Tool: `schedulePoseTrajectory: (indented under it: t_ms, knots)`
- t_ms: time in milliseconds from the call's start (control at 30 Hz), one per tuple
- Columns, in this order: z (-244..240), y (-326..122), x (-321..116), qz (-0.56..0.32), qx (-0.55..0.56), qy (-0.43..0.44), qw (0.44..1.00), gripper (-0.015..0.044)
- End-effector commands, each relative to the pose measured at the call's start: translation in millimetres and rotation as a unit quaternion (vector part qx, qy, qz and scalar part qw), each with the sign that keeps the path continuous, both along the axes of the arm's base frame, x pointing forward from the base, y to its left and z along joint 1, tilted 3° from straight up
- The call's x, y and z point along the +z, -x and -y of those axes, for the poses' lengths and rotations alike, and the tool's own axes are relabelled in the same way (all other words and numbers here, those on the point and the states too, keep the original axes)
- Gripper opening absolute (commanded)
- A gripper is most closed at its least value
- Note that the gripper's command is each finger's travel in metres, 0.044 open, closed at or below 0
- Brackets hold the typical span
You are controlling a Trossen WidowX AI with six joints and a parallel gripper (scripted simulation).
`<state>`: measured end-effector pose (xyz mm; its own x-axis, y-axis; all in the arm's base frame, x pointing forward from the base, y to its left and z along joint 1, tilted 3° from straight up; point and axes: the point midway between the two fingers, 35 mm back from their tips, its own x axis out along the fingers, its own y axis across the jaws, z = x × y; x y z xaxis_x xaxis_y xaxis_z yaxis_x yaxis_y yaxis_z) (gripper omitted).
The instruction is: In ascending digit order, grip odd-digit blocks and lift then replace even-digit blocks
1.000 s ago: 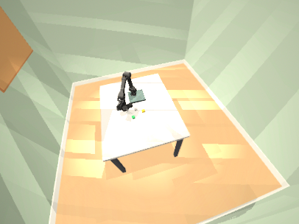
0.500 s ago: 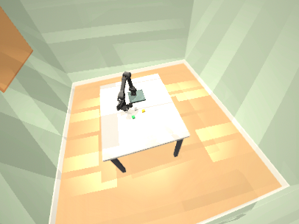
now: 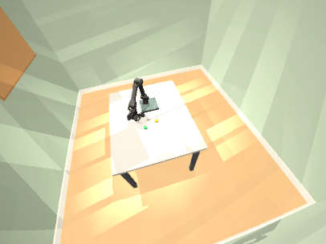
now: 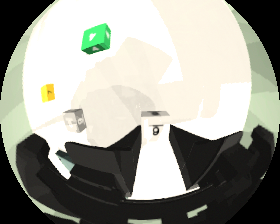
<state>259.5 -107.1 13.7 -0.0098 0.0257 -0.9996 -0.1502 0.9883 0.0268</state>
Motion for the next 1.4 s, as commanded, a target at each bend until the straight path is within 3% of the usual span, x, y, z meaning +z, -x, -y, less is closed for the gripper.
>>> schedulePoseTrajectory:
  t_ms: [0,933,1367]
  knots:
    - [0,-1,0,0.002,0.002,0.000,1.000,0.0120]
    - [0,0,15,0.000,0.001,0.000,1.000,0.0120]
    - [0,0,0,0.000,0.001,0.000,1.000,0.0120]
